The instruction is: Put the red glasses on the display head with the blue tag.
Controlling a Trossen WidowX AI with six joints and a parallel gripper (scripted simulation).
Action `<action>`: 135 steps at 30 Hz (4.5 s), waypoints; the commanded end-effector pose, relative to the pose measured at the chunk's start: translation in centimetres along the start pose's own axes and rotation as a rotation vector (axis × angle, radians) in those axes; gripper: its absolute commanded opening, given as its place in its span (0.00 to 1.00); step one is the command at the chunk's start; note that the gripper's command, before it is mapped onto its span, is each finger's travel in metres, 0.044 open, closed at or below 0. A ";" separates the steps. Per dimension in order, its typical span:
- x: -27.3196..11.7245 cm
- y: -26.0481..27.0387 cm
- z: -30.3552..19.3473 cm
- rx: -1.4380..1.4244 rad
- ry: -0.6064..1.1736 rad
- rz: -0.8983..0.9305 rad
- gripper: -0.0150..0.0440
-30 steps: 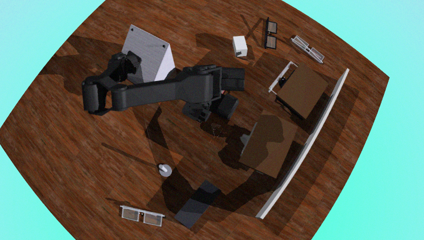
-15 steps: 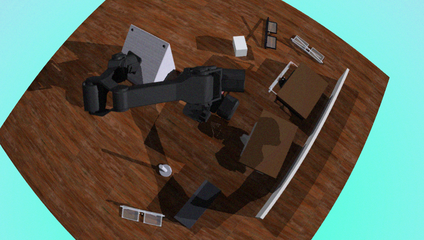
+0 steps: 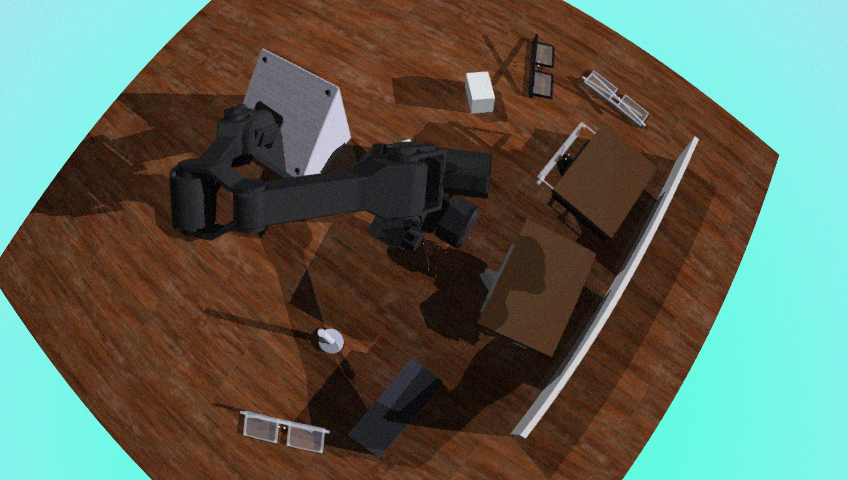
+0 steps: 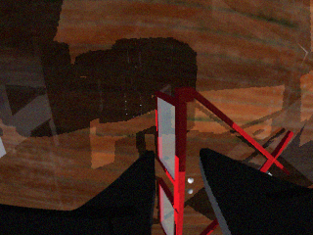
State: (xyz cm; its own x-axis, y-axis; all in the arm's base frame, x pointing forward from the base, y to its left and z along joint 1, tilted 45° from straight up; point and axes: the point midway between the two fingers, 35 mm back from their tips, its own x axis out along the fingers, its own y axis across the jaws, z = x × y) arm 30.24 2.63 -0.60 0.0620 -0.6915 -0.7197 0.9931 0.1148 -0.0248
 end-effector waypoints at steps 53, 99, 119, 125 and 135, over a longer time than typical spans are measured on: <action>2.6 -0.2 -0.1 -0.007 -0.005 -0.009 0.25; -7.3 -1.2 17.6 0.977 0.027 -0.014 0.25; -7.4 -6.8 26.9 1.560 -0.021 0.005 0.25; -5.4 -6.7 26.9 1.560 -0.020 0.004 0.25; -1.7 -6.9 27.1 1.560 -0.023 0.009 0.25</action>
State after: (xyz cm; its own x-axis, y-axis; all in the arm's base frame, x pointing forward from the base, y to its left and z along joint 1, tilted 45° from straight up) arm 26.00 -15.94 19.80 0.0459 -0.7075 -0.7052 0.1105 -0.6980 0.7075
